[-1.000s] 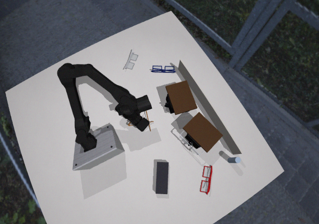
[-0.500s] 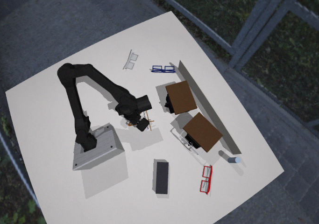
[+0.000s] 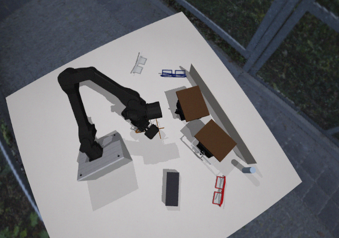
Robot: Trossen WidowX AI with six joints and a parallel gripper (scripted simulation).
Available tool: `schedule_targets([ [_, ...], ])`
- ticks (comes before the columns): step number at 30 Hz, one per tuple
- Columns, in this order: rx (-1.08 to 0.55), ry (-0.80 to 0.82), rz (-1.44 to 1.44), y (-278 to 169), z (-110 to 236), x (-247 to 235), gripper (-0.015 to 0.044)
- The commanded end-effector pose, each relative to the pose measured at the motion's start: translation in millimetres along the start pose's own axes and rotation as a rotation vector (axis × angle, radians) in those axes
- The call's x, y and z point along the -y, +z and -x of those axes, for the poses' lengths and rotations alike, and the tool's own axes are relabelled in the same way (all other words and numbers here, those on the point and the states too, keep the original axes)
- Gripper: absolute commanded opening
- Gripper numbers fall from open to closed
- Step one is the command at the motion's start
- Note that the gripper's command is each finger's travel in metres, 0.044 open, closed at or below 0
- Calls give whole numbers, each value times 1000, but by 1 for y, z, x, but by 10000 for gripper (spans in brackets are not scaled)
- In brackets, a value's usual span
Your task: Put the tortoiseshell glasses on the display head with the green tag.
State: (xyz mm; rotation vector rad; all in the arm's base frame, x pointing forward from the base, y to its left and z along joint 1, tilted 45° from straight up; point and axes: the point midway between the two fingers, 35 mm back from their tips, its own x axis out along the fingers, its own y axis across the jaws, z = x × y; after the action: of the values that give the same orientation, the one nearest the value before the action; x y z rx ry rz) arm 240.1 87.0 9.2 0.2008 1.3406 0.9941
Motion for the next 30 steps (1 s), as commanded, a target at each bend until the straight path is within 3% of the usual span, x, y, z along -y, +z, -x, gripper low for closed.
schedule_targets([
  [1, 6, -12, 11, 3, 27, 2, 0],
  [9, 8, -2, 12, 0, 67, 3, 0],
  [17, 5, -7, 46, 6, 68, -3, 0],
  [30, -2, -27, 272, 43, 68, -72, 0],
])
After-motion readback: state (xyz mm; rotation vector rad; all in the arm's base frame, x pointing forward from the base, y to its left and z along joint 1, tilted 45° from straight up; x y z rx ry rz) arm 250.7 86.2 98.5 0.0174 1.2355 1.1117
